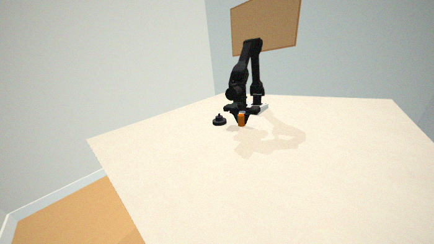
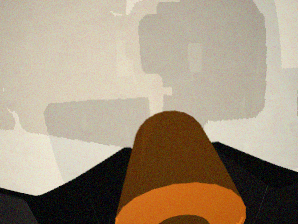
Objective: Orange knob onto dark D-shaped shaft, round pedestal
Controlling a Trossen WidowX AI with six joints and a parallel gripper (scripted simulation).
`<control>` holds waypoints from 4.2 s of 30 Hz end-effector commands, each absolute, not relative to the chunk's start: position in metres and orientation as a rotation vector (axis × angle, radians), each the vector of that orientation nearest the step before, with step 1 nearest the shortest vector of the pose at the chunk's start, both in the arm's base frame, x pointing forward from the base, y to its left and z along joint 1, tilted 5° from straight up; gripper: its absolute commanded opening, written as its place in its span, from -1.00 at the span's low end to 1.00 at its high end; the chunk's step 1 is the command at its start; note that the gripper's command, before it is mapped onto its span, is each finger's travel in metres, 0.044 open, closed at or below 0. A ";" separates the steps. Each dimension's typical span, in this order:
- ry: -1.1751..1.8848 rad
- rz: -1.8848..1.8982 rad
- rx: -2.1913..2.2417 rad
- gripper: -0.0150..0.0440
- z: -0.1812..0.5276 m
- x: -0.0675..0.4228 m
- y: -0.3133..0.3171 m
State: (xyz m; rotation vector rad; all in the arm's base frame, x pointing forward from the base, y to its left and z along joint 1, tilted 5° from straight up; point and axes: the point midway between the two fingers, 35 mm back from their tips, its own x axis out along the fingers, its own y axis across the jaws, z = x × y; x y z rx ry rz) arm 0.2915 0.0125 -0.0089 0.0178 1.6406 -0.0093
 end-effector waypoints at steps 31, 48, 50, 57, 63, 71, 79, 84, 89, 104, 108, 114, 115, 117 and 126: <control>1.630 -0.014 0.019 -0.49 0.124 0.304 -0.004; 1.628 -0.018 0.016 -0.49 0.103 0.313 -0.053; 1.628 -0.018 0.016 -0.49 0.101 0.314 -0.059; 1.628 -0.020 0.014 -0.49 0.092 0.314 -0.080; 1.628 -0.021 0.013 -0.49 0.085 0.313 -0.099; 1.630 -0.023 0.012 -0.49 0.075 0.310 -0.123; 1.630 -0.023 0.012 -0.49 0.064 0.309 -0.125; 1.630 -0.023 0.012 -0.49 0.050 0.308 -0.125; 1.630 -0.027 0.015 -0.49 0.052 0.308 -0.125; 1.630 -0.027 0.015 -0.49 0.049 0.308 -0.125; 1.630 -0.027 0.015 -0.49 0.049 0.307 -0.125; 1.630 -0.027 0.015 -0.49 0.049 0.306 -0.124; 1.630 -0.027 0.015 -0.49 0.048 0.306 -0.124; 1.630 -0.027 0.015 -0.49 0.048 0.306 -0.124; 1.630 -0.019 0.008 -0.49 0.054 0.307 -0.124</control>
